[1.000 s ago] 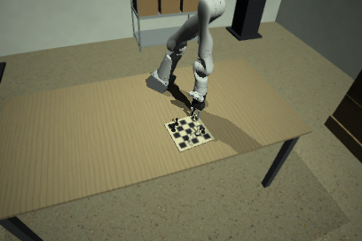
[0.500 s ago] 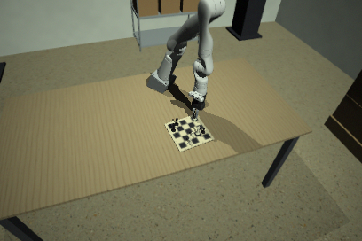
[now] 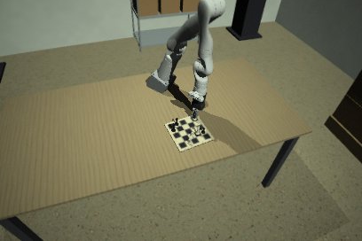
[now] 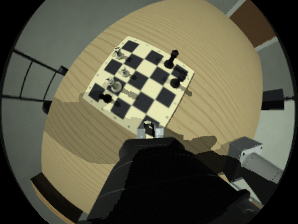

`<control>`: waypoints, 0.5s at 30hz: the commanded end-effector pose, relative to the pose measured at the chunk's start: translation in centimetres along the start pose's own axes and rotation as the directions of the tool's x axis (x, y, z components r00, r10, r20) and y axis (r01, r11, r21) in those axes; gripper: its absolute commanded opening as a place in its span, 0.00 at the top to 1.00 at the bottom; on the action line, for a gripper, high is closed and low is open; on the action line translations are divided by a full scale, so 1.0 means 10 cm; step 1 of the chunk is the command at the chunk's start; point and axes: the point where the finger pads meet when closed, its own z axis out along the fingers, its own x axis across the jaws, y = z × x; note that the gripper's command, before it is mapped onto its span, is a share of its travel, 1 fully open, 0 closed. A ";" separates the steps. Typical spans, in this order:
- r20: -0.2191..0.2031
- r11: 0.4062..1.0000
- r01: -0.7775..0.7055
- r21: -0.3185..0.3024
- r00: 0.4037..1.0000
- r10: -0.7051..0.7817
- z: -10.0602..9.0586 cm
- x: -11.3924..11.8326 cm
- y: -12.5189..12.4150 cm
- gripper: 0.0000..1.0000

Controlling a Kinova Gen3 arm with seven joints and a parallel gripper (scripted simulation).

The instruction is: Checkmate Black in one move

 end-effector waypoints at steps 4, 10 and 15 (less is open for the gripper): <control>0.001 1.000 0.000 0.001 1.000 0.000 0.00 0.00 0.00 1.00; 0.001 1.000 0.000 0.001 1.000 0.000 -0.01 0.00 0.00 1.00; 0.001 1.000 0.000 0.001 1.000 0.000 -0.05 0.00 0.00 1.00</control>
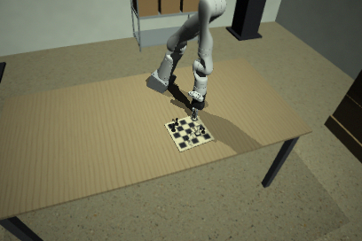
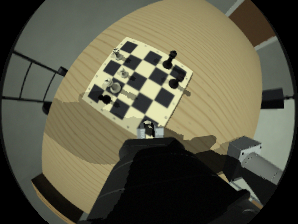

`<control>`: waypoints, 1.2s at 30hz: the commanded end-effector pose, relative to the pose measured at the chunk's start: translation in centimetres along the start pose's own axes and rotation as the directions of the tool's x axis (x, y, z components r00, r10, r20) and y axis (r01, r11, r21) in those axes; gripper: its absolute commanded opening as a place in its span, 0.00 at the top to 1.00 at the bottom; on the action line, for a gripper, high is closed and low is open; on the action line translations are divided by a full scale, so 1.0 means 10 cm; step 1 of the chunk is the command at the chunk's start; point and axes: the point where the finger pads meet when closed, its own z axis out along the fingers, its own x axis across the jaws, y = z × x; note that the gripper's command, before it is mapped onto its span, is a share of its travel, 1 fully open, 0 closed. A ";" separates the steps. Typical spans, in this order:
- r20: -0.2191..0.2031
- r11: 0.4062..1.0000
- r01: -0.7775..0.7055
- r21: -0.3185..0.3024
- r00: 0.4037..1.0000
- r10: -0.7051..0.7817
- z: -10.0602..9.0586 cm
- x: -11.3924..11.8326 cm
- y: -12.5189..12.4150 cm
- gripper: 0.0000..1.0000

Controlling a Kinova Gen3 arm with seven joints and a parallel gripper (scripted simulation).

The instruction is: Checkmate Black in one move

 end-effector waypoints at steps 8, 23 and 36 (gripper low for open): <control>0.003 1.000 0.008 0.003 1.000 -0.008 -0.11 -0.02 0.01 1.00; 0.003 1.000 0.008 0.003 1.000 -0.008 -0.43 -0.02 0.01 1.00; 0.003 1.000 0.008 0.003 1.000 -0.008 -0.80 -0.02 0.01 1.00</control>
